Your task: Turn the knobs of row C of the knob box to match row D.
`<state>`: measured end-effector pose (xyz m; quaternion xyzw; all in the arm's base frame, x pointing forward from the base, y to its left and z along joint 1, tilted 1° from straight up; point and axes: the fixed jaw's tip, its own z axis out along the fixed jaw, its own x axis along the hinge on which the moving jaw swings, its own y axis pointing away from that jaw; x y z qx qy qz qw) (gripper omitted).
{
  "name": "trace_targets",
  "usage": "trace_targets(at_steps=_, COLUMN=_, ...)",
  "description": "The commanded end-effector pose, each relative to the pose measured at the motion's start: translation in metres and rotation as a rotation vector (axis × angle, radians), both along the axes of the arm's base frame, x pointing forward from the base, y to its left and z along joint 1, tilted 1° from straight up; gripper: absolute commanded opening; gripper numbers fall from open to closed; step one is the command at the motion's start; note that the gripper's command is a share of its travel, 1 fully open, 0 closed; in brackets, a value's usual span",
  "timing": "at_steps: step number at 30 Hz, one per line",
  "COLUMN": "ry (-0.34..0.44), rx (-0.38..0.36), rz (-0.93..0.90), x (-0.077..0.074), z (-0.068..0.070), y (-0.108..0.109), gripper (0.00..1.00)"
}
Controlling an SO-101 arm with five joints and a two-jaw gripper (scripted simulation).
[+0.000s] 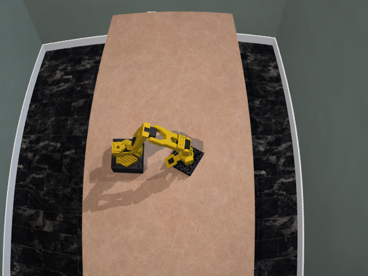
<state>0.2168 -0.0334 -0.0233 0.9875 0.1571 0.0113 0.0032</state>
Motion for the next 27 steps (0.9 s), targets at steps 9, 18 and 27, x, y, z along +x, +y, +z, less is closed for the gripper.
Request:
trace_targets(at_steps=9, ry=0.015, rx=0.002, rz=0.002, x=-0.0032, z=-0.0008, y=0.0003, gripper=0.1)
trace_targets(at_steps=18, ry=0.015, rx=0.002, rz=0.002, x=-0.0038, z=-0.0008, y=0.0021, gripper=0.1)
trace_targets(at_steps=27, ry=0.015, rx=0.002, rz=0.002, x=-0.0039, z=-0.0008, y=0.0021, gripper=0.09)
